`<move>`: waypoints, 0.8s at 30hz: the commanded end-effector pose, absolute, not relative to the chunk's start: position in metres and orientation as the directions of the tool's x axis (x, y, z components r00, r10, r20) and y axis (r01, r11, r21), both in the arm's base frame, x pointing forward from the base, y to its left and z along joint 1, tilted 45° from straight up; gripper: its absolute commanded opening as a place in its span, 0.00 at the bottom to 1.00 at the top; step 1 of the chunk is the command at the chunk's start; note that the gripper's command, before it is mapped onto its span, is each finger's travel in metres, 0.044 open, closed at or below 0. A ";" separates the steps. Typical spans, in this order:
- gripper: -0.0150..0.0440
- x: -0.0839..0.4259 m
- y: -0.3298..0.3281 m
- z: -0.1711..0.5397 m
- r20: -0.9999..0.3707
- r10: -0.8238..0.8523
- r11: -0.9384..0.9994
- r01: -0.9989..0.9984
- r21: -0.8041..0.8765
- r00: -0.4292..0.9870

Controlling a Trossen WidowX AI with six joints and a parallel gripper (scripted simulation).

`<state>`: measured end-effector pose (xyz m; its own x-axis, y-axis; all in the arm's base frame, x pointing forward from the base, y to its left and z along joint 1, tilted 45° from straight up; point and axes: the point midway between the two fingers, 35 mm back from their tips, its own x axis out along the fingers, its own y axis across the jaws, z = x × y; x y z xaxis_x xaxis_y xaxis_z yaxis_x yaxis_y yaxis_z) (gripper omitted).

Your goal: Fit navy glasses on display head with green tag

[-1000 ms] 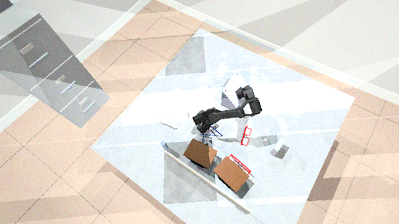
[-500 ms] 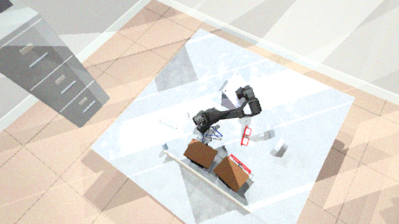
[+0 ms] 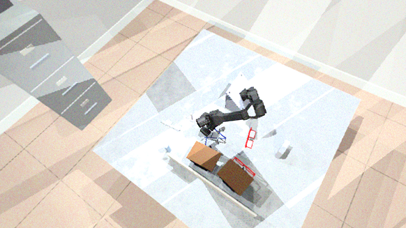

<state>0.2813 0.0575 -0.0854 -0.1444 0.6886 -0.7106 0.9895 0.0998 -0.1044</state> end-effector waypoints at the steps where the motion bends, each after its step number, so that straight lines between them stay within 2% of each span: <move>1: 0.27 0.281 0.058 -0.085 -0.711 0.689 0.100 0.989 -0.104 -0.145; 11: 0.25 0.283 0.053 -0.081 -0.711 0.688 0.100 0.990 -0.104 -0.144; 24: 0.25 0.297 -0.009 -0.020 -0.711 0.688 0.098 0.990 -0.105 -0.144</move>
<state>0.2928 0.0094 -0.0392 -0.1462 0.6913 -0.7076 0.9892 0.0926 -0.1140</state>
